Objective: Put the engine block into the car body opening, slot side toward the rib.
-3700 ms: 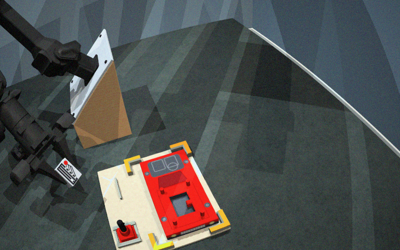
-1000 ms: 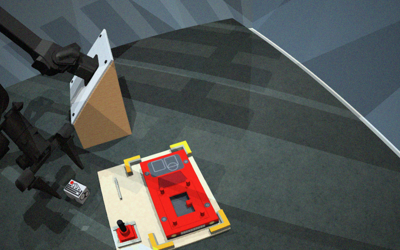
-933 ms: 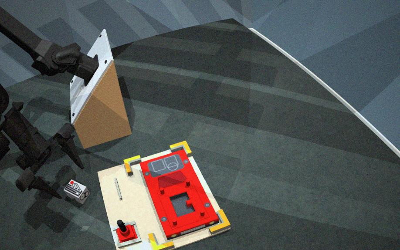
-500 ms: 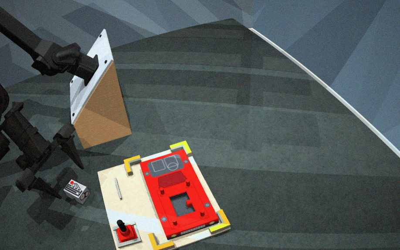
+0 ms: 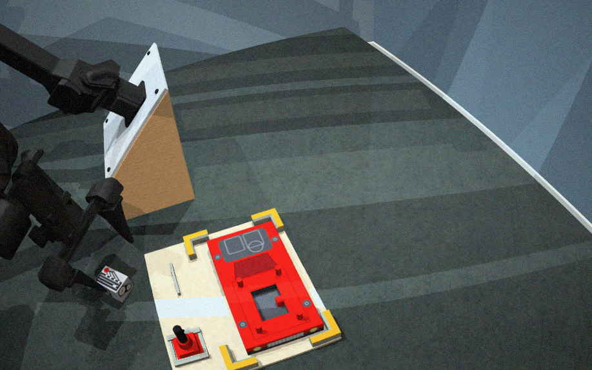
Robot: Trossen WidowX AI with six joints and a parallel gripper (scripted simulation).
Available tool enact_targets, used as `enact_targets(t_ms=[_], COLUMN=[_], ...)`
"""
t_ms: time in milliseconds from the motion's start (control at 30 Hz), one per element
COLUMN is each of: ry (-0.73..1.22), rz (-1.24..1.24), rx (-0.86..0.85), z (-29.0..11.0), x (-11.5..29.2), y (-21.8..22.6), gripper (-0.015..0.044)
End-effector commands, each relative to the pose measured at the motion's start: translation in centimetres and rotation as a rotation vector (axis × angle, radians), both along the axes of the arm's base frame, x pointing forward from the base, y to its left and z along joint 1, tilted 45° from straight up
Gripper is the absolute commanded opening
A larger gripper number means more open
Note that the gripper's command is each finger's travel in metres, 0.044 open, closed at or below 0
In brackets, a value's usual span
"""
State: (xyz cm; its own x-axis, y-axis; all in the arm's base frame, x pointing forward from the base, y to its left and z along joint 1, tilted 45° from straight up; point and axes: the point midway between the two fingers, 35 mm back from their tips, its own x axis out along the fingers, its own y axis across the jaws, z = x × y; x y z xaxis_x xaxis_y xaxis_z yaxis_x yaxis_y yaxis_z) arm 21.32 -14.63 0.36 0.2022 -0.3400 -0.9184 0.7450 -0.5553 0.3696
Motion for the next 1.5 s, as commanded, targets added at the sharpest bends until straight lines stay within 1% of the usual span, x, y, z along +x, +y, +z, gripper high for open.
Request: enact_targets(t_ms=[0,233,433,733,867,1467], ry=[0.054,0.115,0.117,0.116,0.116,0.117], rz=[-0.049,-0.119,-0.154,-0.155,-0.155,-0.155], rx=[-0.082,-0.257,-0.413,-0.417,-0.418,-0.419], z=[0.2,1.0,2.1,2.1,1.2,-0.6], x=[0.4,0.8,1.5,1.7,1.7,1.7], y=[0.2,0.8,1.4,1.4,0.4,-1.3], gripper=[0.0440,0.0440,0.0440,0.0440,0.0440,0.0440])
